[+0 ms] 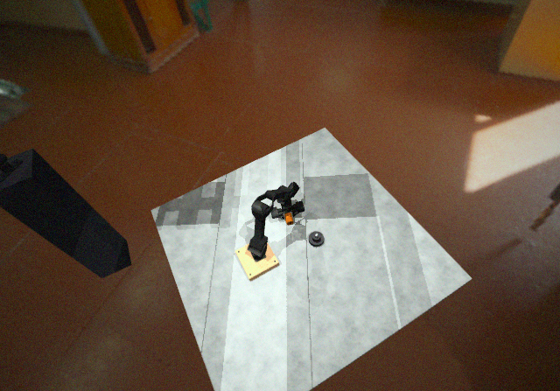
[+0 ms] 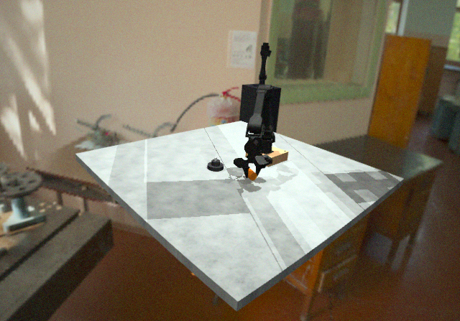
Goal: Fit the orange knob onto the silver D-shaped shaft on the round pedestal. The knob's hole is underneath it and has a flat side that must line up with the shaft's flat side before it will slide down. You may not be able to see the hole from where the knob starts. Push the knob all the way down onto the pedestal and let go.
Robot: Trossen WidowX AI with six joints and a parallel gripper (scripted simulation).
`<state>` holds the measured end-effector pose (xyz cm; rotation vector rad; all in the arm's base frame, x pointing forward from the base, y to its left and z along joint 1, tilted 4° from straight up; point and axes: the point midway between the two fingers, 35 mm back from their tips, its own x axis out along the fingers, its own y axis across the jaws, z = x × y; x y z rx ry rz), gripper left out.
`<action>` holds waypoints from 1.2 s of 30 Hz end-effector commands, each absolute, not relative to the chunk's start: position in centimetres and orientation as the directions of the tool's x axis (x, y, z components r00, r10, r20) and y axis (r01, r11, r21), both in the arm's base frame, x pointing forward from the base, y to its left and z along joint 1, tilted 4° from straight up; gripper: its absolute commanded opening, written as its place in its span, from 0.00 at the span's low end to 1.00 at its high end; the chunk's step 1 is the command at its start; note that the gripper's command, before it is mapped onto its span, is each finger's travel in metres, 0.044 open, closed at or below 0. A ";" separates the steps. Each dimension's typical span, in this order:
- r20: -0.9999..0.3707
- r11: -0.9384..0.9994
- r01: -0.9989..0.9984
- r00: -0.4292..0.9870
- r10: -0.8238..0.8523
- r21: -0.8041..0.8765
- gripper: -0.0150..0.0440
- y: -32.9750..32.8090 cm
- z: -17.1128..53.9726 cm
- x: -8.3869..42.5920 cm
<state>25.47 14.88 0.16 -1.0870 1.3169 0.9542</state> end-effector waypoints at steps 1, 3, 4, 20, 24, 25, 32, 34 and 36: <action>-0.997 0.244 -0.968 0.047 -0.060 -0.060 0.66 14.9 0.1 25.4; -0.997 0.244 -0.968 0.047 -0.060 -0.060 0.66 14.9 0.1 25.4; -0.997 0.244 -0.968 0.047 -0.060 -0.060 0.66 14.9 0.1 25.4; -0.998 0.246 -0.967 0.055 -0.032 -0.061 0.56 14.8 0.3 25.4; -0.997 0.248 -0.967 0.073 0.039 -0.061 0.56 14.4 0.6 25.3; -0.995 0.248 -0.967 0.078 0.057 -0.062 0.56 14.3 0.7 25.3; -0.979 0.248 -0.967 0.107 0.172 -0.062 0.56 13.7 1.1 25.1; -0.972 0.248 -0.967 0.115 0.204 -0.062 0.56 13.5 1.2 25.1; -0.964 0.248 -0.967 0.123 0.237 -0.062 0.56 13.3 1.3 25.0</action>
